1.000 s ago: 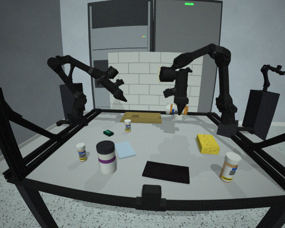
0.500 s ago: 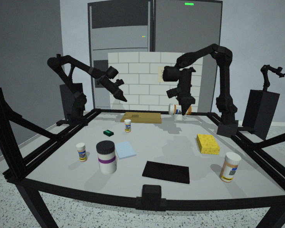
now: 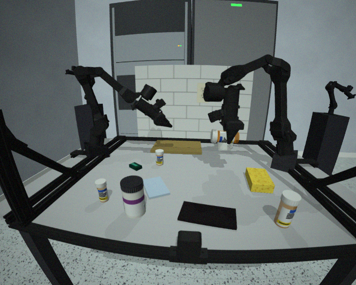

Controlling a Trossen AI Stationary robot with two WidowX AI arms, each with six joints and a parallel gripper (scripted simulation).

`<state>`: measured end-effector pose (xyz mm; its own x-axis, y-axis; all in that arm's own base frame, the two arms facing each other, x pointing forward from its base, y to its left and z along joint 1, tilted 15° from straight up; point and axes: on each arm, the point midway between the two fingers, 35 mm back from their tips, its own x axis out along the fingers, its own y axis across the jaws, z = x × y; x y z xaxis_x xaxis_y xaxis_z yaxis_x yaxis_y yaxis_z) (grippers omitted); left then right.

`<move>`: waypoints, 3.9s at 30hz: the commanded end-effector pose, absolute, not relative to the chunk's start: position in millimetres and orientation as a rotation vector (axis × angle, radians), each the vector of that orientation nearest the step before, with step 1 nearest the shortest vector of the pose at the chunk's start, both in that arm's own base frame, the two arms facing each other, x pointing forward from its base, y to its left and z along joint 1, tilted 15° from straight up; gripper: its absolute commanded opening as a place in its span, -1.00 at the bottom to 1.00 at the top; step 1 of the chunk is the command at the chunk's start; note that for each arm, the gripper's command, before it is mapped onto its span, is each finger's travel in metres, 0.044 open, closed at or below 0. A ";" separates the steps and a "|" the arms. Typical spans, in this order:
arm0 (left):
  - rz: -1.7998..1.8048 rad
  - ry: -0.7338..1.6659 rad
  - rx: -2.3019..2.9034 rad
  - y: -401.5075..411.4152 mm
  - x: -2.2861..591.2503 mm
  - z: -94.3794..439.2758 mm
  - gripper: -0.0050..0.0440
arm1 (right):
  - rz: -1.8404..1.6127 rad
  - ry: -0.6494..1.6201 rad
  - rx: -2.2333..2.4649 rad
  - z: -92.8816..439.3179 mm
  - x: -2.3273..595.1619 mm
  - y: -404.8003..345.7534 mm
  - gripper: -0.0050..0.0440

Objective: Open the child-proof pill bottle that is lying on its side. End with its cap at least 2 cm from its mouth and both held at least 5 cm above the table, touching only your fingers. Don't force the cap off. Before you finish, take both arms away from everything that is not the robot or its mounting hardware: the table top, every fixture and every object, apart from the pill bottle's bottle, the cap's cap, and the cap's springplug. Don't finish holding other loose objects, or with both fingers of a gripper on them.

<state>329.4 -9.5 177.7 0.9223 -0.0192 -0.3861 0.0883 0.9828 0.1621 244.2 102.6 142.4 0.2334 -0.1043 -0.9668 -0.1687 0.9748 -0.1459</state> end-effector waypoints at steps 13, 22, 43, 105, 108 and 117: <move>-0.224 0.101 0.237 -122.6 398.8 182.0 1.00 | 0.046 1.335 -0.243 143.2 243.9 102.1 -0.80; -0.307 -0.057 0.215 -190.1 402.7 172.9 1.00 | 0.046 1.335 -0.243 143.2 243.9 102.1 -0.80; -0.400 -0.216 0.154 -265.6 387.3 152.4 1.00 | 0.046 1.335 -0.243 143.2 243.9 102.1 -0.80; -0.400 -0.215 0.154 -285.1 432.2 161.8 0.10 | 0.046 1.335 -0.243 143.2 243.9 102.1 -0.80; -0.400 -0.215 0.154 -285.1 432.2 161.8 0.10 | 0.046 1.335 -0.243 143.2 243.9 102.1 -0.80; -0.400 -0.215 0.154 -285.1 432.2 161.8 0.10 | 0.046 1.335 -0.243 143.2 243.9 102.1 -0.80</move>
